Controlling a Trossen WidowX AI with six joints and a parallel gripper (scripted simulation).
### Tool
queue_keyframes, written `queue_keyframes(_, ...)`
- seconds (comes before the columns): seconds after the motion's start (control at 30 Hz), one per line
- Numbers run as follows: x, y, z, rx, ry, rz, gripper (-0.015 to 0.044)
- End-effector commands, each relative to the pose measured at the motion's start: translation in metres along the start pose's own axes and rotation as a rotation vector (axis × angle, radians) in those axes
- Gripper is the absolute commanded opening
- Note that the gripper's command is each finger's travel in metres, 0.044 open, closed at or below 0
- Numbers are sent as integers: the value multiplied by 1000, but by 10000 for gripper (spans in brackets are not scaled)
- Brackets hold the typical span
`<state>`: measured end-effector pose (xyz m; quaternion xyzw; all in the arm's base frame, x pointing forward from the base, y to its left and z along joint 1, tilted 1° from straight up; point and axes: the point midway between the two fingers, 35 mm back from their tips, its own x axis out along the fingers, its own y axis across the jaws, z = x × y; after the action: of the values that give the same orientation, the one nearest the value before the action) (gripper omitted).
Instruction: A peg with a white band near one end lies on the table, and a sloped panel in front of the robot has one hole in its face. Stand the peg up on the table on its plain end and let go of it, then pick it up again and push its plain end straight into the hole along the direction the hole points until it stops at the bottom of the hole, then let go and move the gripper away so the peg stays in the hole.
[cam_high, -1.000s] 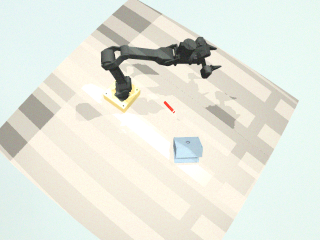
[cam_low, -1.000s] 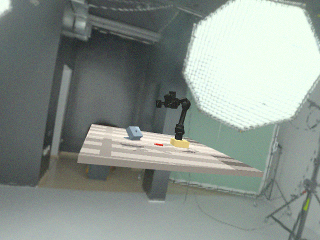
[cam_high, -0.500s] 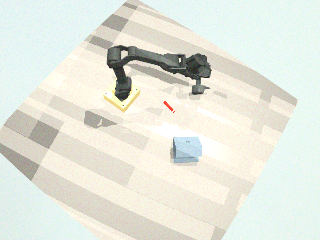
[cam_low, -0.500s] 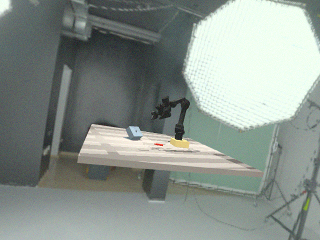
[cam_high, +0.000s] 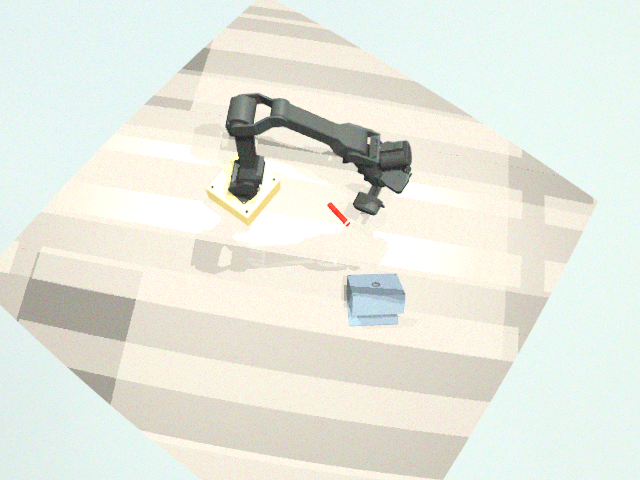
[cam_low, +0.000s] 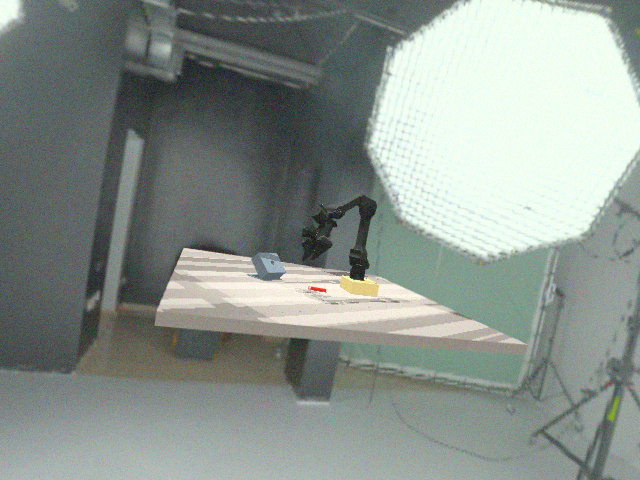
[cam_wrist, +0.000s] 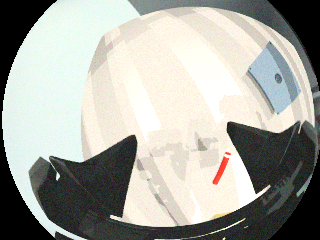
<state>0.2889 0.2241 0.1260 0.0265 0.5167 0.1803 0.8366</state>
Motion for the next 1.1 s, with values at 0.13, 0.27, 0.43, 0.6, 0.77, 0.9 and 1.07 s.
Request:
queue_keyframes(0.13, 10, -38, -32, 146, 180, -139, 440)
queue_keyframes(0.27, 11, -56, -50, 221, 273, -212, 440)
queue_keyframes(0.43, 8, -76, -72, 310, 383, -302, 440)
queue_keyframes(0.6, 7, -78, -75, 322, 398, -315, 440)
queue_keyframes(0.77, 13, -79, -76, 322, 398, -315, 440)
queue_keyframes(0.9, 19, -81, -79, 322, 398, -315, 440)
queue_keyframes(1.07, 26, -83, -82, 324, 399, -315, 440)
